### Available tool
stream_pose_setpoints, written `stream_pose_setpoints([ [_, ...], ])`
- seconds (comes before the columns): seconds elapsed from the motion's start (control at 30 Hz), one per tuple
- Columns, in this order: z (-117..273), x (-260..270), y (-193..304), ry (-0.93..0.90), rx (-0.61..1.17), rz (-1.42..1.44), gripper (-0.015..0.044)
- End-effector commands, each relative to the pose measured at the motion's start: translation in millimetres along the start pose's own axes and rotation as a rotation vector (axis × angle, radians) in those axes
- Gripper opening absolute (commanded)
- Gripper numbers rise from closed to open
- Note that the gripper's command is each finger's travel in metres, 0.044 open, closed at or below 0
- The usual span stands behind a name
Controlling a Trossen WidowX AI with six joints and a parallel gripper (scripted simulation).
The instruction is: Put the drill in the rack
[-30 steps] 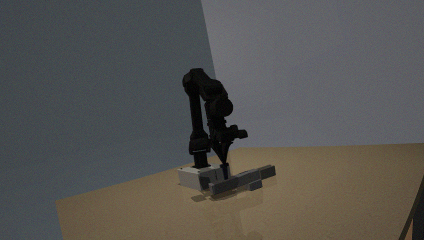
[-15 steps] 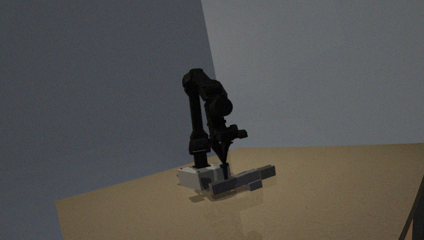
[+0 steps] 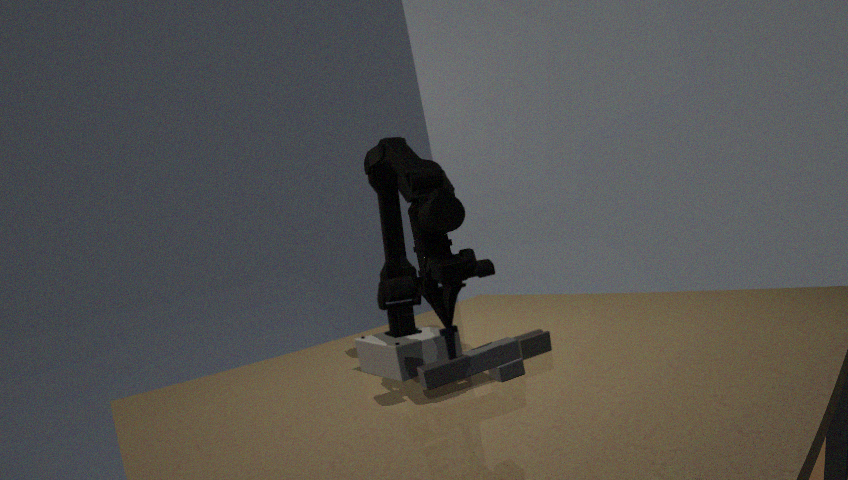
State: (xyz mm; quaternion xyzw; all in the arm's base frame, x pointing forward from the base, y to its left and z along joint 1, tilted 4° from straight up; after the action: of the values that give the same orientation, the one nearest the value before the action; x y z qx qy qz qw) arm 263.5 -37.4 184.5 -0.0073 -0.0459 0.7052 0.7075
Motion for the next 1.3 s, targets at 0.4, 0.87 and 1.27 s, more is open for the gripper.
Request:
stream_pose_setpoints([
  [0.4,-23,2,3,-0.010,0.046,-0.002,0.0000],
  [0.87,-29,2,2,-0.010,0.046,-0.002,0.0000],
  [1.27,-32,3,1,-0.010,0.046,-0.002,0.0000],
])
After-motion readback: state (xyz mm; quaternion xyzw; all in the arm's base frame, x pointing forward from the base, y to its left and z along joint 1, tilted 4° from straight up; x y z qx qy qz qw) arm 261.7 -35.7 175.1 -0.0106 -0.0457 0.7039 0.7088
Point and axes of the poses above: the point midway between the two fingers, 35 mm back from their tips, its own z axis back along the fingers, its own x axis across the jaws, y = z × x, the point moved 10 cm from there along z, back along the fingers, and after that the axes turned 6 degrees about z, right-handed, at the moved point
